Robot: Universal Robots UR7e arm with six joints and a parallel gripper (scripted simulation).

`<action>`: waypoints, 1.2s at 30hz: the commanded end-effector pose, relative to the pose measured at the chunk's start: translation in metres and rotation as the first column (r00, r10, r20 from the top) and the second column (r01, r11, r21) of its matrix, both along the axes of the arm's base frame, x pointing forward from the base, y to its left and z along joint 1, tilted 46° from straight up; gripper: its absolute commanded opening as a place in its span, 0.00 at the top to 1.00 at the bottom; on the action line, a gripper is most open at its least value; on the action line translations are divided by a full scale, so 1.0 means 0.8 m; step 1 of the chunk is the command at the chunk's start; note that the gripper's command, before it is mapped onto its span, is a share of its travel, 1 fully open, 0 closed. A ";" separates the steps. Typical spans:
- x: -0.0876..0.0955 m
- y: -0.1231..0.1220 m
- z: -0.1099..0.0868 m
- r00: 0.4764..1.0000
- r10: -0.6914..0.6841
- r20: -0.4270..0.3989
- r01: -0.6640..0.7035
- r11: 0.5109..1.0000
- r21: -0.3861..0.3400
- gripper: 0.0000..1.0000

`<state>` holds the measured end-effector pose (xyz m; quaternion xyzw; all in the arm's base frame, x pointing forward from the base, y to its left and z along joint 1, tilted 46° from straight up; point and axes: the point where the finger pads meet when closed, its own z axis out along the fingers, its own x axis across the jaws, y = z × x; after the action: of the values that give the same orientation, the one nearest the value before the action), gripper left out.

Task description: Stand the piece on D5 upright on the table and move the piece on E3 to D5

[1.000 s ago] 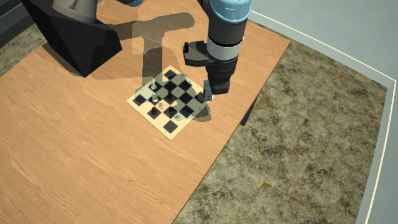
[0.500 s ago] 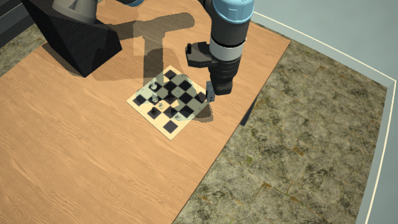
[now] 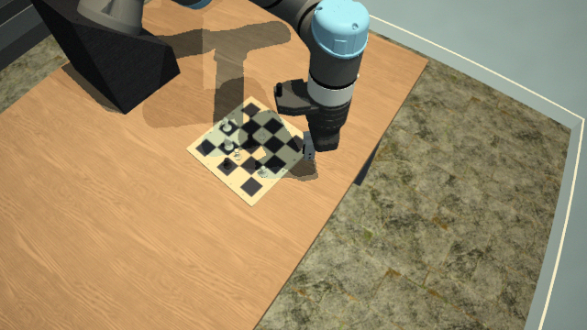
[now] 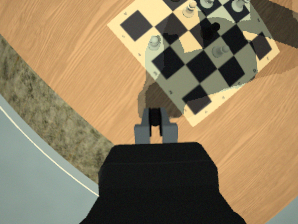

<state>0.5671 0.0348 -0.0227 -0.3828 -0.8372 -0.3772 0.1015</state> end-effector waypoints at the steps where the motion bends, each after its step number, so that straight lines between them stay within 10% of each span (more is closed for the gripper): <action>1: 0.005 0.018 -0.019 1.000 -0.002 0.001 0.002 1.000 -0.002 1.00; 36: 0.010 0.047 -0.048 1.000 -0.002 0.001 0.002 1.000 -0.002 1.00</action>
<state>0.5749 0.0732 -0.0614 -0.3834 -0.8371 -0.3769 0.1009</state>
